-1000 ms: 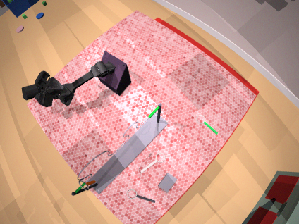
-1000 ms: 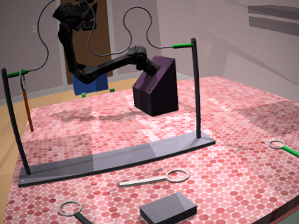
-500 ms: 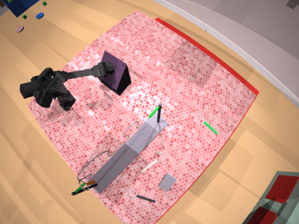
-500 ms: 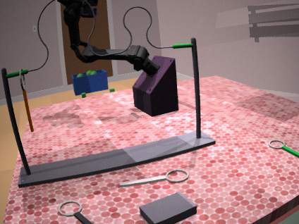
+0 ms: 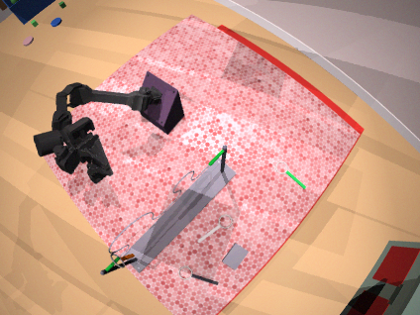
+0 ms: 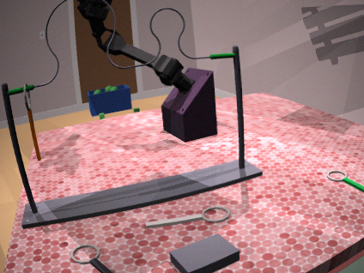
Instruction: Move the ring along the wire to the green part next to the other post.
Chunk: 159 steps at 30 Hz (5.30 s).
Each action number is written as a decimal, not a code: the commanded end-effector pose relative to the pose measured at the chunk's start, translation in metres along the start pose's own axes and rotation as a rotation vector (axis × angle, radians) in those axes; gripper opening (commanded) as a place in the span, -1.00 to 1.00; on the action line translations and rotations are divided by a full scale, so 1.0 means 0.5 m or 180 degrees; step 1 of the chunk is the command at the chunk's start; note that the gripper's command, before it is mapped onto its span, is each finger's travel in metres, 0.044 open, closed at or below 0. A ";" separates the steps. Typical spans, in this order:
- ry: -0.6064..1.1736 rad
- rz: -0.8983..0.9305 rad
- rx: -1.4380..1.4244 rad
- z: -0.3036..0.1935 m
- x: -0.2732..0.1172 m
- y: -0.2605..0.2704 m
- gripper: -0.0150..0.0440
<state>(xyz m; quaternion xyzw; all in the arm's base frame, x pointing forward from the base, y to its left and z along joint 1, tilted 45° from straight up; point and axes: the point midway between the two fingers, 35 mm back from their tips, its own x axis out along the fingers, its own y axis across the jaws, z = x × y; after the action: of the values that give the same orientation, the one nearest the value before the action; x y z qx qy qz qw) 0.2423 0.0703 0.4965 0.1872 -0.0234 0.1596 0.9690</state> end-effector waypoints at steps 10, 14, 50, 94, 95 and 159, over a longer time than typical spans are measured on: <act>-0.0283 -0.0352 -0.0821 0.078 0.086 -0.150 0.05; -0.0337 -0.0475 -0.1090 0.103 0.096 -0.210 0.05; 0.0118 -0.0803 -0.3628 0.148 -0.128 -0.840 0.05; 0.0233 -0.0815 -0.3880 0.173 -0.063 -0.866 0.05; 0.0232 -0.0815 -0.3880 0.173 -0.059 -0.867 0.05; 0.0220 -0.0819 -0.3878 0.180 0.033 -0.886 0.05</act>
<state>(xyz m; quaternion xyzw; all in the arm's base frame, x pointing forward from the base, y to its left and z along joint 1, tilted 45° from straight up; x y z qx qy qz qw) 0.3997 -0.3466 0.4251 -0.4029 -0.0574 0.0072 0.9134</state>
